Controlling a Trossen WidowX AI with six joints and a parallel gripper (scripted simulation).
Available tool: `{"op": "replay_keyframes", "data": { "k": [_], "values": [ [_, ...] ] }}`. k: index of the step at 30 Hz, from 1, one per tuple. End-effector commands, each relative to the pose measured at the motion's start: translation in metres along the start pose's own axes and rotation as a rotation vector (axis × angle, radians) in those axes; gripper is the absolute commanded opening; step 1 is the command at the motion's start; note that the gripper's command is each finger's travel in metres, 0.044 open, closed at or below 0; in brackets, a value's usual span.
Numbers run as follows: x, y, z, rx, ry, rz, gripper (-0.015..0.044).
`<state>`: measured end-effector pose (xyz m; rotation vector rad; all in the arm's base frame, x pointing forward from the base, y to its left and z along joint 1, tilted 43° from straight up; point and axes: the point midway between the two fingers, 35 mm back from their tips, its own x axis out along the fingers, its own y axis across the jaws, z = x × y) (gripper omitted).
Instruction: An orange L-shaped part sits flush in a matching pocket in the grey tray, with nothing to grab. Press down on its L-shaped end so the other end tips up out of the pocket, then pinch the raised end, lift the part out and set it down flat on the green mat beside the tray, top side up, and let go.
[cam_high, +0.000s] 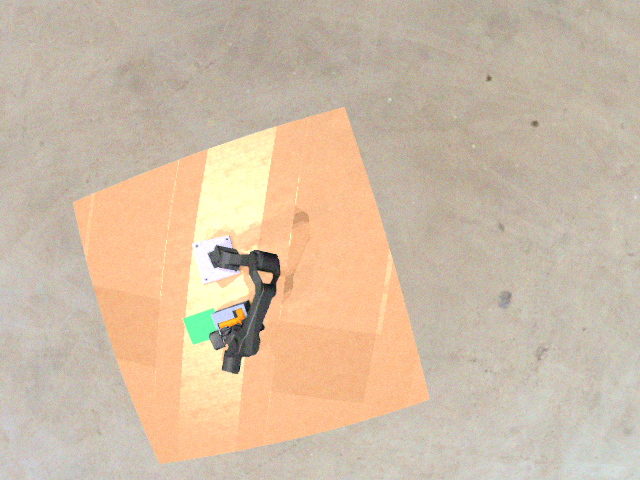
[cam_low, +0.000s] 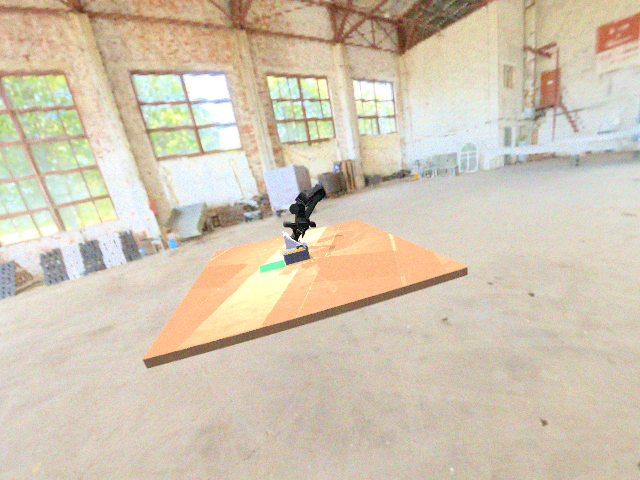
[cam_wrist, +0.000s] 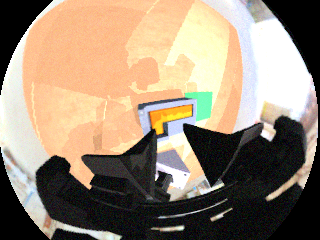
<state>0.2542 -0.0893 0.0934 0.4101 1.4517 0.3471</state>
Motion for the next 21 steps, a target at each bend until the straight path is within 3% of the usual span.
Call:
{"op": "replay_keyframes", "data": {
  "k": [1, 8, 16, 21],
  "values": [
    [-0.015, 0.017, -0.018, 0.047, -0.02, 0.239, 0.018],
    [-0.013, 0.018, -0.017, 0.047, -0.02, 0.239, 0.018],
    [0.054, 0.035, -0.015, 0.046, -0.022, 0.24, 0.018],
    [0.057, 0.035, -0.016, 0.046, -0.022, 0.241, 0.018]
  ]
}}
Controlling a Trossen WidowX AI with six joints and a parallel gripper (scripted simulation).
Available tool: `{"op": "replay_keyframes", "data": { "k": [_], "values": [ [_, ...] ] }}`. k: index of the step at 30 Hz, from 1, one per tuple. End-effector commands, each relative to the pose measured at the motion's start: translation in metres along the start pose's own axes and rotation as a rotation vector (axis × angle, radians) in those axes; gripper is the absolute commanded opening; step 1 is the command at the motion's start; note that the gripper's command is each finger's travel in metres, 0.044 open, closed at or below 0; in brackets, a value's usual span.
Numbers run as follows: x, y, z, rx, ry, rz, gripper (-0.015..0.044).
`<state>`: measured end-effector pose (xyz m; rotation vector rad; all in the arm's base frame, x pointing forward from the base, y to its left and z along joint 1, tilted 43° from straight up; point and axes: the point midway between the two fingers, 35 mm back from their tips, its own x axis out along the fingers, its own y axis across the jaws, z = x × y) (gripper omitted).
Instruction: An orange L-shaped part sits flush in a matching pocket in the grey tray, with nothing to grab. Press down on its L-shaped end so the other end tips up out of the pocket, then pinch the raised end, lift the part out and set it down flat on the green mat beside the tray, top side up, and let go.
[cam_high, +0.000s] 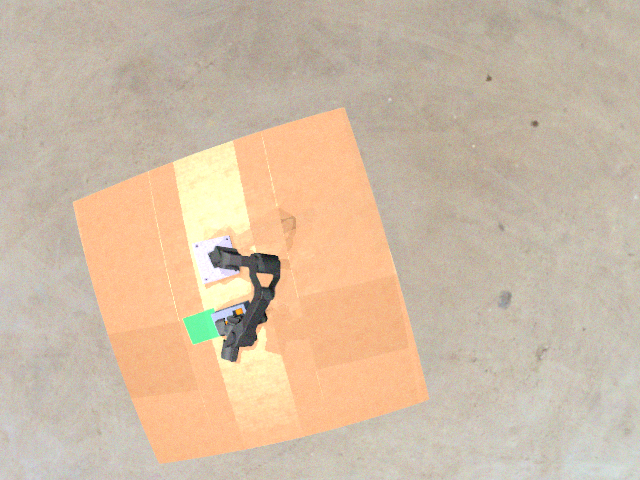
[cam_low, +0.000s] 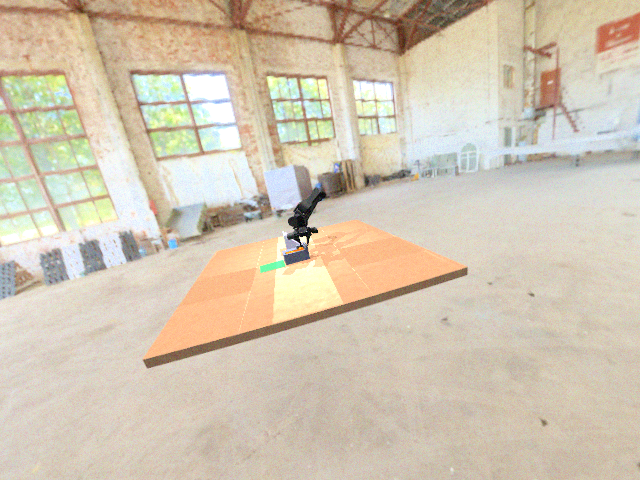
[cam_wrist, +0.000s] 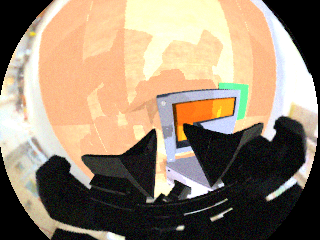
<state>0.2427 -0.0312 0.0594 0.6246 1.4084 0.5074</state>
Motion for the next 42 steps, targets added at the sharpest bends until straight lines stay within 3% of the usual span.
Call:
{"op": "replay_keyframes", "data": {
  "k": [1, 23, 42],
  "values": [
    [0.002, 0.0, 0.002, 0.0, -0.016, -0.001, 0.018],
    [0.036, 0.0, 0.002, 0.0, -0.016, 0.0, 0.018],
    [0.023, 0.012, 0.002, 0.0, -0.016, 0.001, 0.018]
  ]
}}
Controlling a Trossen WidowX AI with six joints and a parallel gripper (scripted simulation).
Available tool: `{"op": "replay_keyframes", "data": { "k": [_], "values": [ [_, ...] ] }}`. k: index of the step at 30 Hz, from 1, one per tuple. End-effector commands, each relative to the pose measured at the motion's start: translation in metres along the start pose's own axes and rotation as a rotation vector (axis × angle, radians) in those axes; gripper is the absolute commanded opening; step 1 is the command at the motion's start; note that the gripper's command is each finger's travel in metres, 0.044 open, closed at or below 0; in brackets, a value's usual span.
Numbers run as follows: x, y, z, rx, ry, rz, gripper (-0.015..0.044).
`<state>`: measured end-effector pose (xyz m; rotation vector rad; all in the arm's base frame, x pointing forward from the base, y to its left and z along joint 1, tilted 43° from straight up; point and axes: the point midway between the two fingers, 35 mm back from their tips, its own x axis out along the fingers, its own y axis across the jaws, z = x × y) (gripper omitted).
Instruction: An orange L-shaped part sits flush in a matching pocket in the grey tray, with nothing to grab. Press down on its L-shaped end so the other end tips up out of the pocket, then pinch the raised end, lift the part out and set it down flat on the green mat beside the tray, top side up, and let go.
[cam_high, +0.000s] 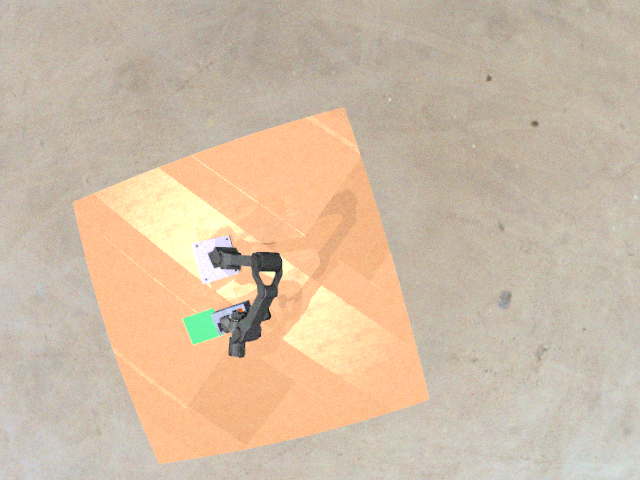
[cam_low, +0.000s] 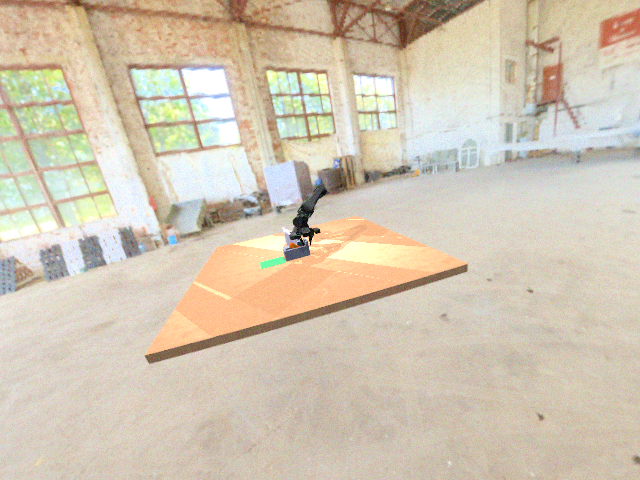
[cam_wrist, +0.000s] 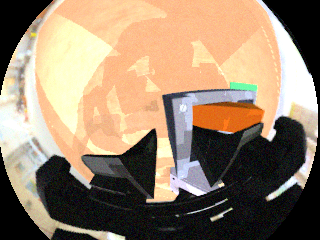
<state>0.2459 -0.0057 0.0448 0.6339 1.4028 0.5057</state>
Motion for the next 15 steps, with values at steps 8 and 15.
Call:
{"op": "replay_keyframes", "data": {
  "k": [8, 15],
  "values": [
    [-0.06, -0.006, 0.006, -0.004, -0.01, -0.014, 0.018],
    [-0.101, -0.009, 0.001, -0.004, -0.008, -0.008, 0.018]
  ]
}}
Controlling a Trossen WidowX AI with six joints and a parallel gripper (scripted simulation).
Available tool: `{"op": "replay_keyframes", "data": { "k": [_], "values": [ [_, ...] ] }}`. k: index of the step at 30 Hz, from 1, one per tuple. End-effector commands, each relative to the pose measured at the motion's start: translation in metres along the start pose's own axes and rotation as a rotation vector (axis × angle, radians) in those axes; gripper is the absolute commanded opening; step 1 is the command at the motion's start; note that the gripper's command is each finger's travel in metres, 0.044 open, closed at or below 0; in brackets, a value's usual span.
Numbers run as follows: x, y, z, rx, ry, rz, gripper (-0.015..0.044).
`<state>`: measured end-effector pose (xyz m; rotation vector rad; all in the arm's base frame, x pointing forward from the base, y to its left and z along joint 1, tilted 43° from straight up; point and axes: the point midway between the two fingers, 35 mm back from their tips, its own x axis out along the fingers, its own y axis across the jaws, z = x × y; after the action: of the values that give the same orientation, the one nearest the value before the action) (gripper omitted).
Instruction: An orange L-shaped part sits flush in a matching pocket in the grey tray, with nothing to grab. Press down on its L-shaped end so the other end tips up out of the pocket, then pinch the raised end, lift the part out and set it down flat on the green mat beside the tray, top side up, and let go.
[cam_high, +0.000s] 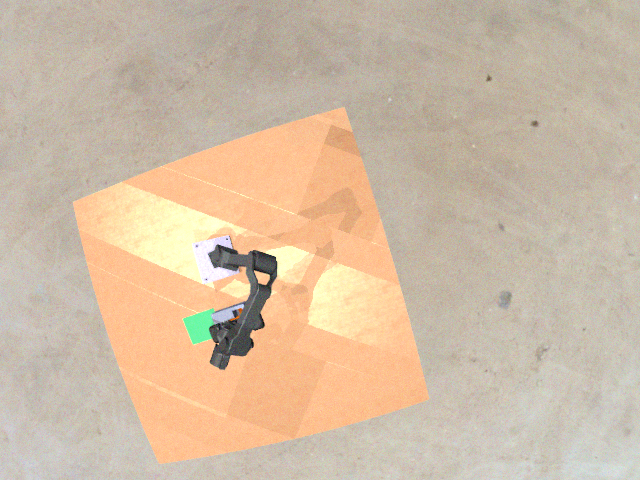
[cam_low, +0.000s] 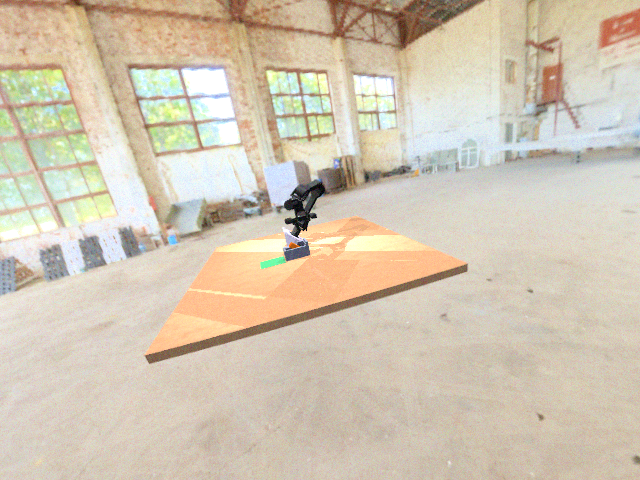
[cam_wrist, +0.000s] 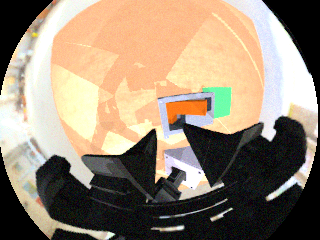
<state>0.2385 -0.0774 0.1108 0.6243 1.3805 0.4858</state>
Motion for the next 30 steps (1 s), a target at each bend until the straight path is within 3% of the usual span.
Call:
{"op": "replay_keyframes", "data": {
  "k": [1, 25, 29, 30],
  "values": [
    [-0.004, 0.0, -0.002, -0.001, 0.018, 0.008, 0.018],
    [-0.002, 0.0, -0.001, 0.0, 0.002, 0.002, 0.018],
    [-0.003, -0.008, 0.001, 0.17, 0.004, 0.001, 0.028],
    [-0.003, -0.011, 0.002, 0.25, 0.004, 0.0, 0.028]
  ]
}}
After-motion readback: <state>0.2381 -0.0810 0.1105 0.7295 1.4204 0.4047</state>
